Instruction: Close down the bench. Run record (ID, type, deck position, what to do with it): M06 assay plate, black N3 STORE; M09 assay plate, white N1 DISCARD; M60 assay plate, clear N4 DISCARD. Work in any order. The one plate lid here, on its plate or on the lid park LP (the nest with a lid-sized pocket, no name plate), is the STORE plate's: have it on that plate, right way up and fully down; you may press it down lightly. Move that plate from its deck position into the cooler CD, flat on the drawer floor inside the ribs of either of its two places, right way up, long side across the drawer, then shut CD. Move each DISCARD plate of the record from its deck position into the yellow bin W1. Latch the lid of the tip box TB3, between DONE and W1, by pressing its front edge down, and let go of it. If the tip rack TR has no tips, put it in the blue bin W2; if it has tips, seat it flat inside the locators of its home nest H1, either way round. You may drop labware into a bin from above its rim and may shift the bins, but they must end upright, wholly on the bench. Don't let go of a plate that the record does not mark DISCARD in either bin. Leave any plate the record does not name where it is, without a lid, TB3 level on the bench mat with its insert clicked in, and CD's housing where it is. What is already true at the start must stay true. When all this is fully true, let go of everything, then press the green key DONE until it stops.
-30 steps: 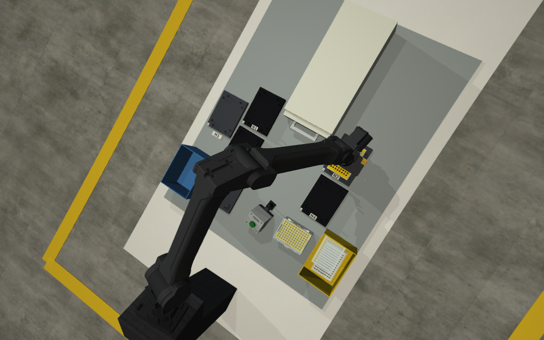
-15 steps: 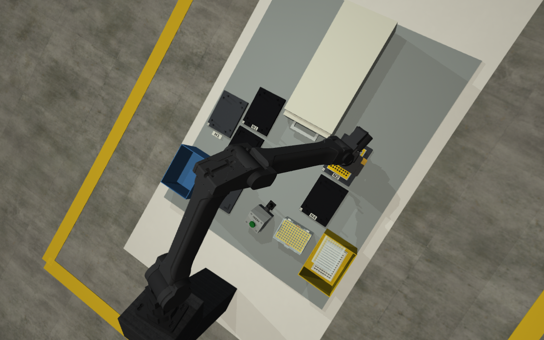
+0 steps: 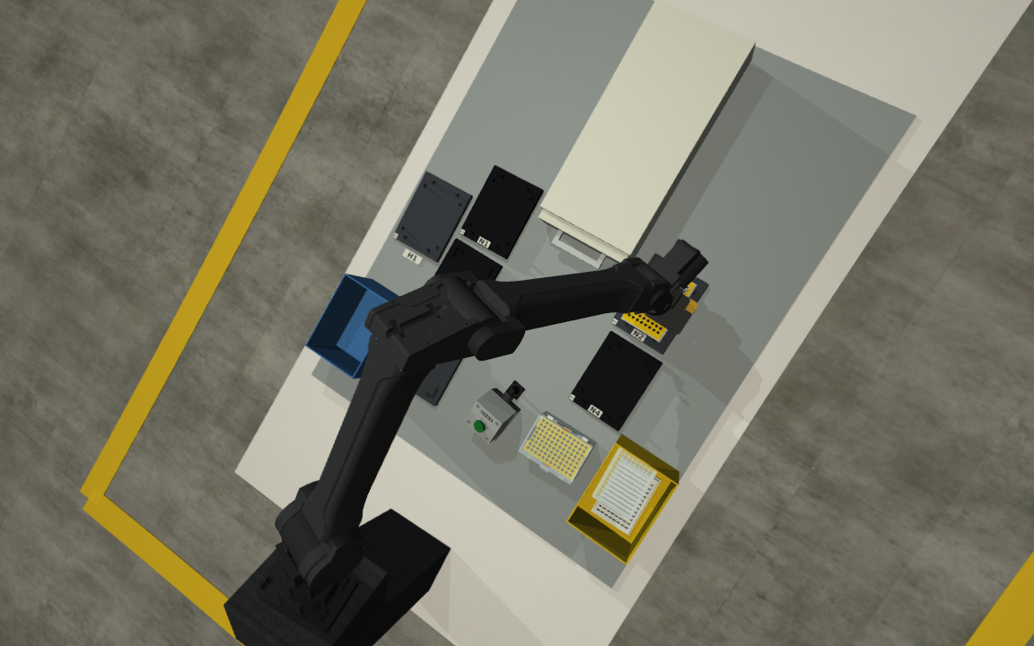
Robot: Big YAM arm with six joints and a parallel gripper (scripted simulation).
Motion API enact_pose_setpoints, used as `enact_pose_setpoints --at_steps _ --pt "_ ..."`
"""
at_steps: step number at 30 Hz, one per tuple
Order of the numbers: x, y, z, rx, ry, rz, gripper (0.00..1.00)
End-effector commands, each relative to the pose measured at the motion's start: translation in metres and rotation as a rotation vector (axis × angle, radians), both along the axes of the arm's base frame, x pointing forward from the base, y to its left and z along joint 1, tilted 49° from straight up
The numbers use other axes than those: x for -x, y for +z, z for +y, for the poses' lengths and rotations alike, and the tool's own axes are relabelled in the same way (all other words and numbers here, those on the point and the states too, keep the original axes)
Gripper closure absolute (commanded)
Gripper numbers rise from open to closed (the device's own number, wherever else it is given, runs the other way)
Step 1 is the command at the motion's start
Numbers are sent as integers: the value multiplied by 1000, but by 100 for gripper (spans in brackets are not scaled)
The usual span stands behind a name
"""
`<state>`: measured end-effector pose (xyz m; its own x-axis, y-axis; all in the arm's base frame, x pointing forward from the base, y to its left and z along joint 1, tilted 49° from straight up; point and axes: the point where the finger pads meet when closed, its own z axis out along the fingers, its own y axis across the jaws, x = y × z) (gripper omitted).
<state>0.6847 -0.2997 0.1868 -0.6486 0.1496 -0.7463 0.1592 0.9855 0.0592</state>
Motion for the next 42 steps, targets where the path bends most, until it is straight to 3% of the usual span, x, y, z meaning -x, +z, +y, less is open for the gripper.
enact_pose_setpoints --at_steps 1,6,9,21,25,26,27,32,34,35,38,42 --pt "-4 19 -2 10 -8 -35 100" --pt "4 33 -2 16 -10 -44 100" --pt "3 28 -4 13 -11 -36 100" --pt "10 36 -7 16 -15 -39 100" --pt "11 26 -9 10 -16 -25 100" --pt "3 27 -4 16 -6 -34 100" --pt "16 33 -9 14 -17 -30 100" --pt "19 43 -10 23 -14 -38 100" --pt "19 43 -10 23 -14 -38 100" --pt "16 20 -3 8 -2 -6 100" --pt "23 38 -4 19 -6 -26 100" --pt "27 49 -9 25 -12 -36 100"
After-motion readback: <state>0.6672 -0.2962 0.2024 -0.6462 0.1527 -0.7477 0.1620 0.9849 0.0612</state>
